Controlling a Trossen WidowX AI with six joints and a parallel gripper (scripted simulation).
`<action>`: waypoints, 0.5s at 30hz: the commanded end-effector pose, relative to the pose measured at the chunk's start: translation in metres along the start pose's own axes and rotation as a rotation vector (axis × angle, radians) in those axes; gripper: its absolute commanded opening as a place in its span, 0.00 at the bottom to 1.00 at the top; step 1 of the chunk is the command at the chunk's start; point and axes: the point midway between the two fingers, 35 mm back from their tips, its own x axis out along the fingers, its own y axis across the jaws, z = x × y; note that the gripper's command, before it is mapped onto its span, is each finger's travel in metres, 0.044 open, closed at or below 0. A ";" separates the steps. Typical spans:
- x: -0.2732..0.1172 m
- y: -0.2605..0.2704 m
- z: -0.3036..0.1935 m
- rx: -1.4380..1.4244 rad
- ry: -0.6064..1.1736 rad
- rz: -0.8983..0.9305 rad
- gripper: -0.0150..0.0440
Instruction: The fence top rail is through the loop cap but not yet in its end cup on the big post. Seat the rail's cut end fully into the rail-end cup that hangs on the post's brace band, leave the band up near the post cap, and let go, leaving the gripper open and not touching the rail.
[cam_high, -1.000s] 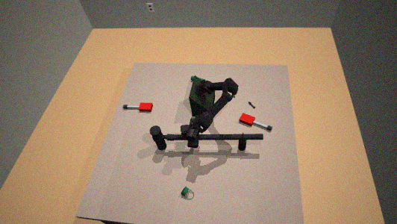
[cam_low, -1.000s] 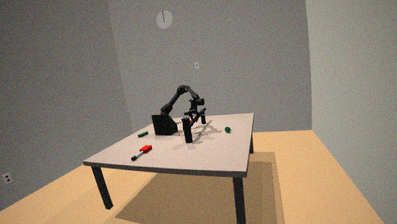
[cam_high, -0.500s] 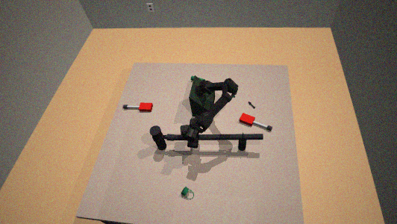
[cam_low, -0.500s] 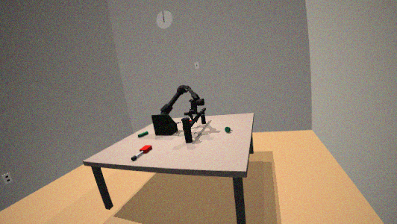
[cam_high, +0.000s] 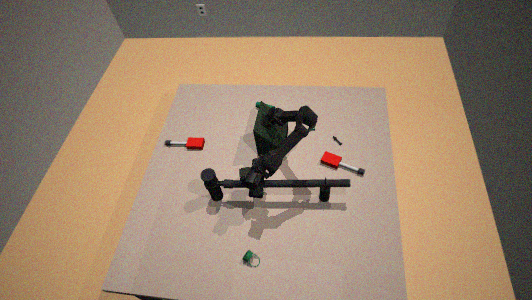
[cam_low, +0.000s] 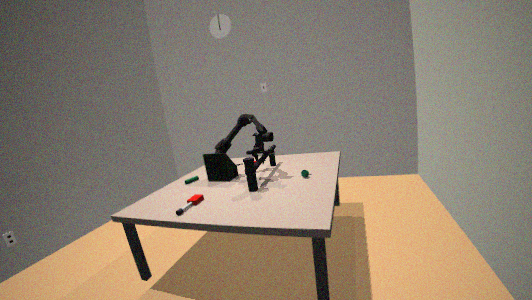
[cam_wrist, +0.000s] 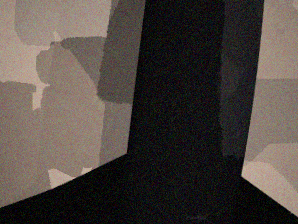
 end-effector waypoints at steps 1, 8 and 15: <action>-0.003 0.001 0.011 0.004 -0.014 0.007 0.25; -0.003 0.002 0.017 0.003 -0.014 0.007 0.25; -0.002 0.002 0.023 0.003 -0.015 0.007 0.25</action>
